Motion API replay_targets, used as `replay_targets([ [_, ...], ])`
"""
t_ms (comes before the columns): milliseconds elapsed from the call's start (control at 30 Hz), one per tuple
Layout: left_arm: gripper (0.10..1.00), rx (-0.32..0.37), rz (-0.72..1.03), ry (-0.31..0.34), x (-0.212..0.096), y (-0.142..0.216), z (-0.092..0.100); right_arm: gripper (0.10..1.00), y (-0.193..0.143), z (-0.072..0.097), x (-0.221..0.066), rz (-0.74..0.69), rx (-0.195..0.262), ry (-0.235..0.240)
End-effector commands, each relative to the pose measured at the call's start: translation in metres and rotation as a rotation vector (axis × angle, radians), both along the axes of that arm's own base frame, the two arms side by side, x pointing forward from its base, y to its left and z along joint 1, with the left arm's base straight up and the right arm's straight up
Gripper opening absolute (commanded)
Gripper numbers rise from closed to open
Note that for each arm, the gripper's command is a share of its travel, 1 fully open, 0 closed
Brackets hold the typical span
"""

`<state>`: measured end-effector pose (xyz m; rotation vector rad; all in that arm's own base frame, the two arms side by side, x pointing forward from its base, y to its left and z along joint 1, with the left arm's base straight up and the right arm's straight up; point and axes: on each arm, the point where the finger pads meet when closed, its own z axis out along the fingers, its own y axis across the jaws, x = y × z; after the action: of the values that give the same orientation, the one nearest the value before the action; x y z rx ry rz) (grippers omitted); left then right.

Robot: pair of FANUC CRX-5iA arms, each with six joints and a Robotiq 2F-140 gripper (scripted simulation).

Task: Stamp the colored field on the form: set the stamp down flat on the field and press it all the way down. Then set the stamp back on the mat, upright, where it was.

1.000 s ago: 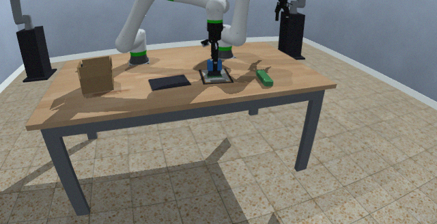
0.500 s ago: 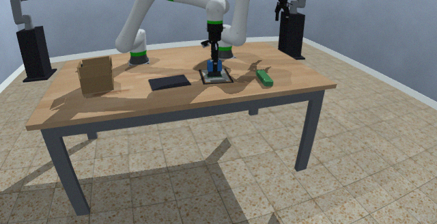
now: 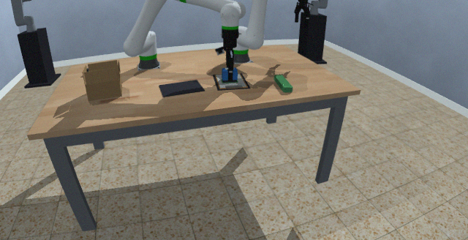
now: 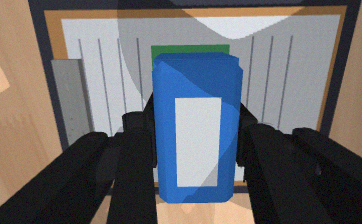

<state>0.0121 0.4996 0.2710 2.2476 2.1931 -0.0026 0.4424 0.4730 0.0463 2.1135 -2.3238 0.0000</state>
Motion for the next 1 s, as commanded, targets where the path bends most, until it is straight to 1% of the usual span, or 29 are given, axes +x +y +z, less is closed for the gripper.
replay_targets([
  [0,1.0,0.002,0.0,0.0,0.0,0.0,0.001,0.247,0.0,-0.001,0.0,0.0,0.001,-0.001],
  [467,1.0,0.002,0.0,0.0,0.0,0.0,0.001,0.247,0.0,0.0,0.0,0.0,0.001,-0.001],
  [800,1.0,0.002,0.0,0.0,0.0,0.0,0.001,0.247,0.0,0.023,0.0,0.0,0.001,-0.001],
  [967,1.0,0.002,0.0,0.0,0.0,0.0,0.001,0.247,0.0,0.026,0.0,0.0,0.001,-0.001],
])
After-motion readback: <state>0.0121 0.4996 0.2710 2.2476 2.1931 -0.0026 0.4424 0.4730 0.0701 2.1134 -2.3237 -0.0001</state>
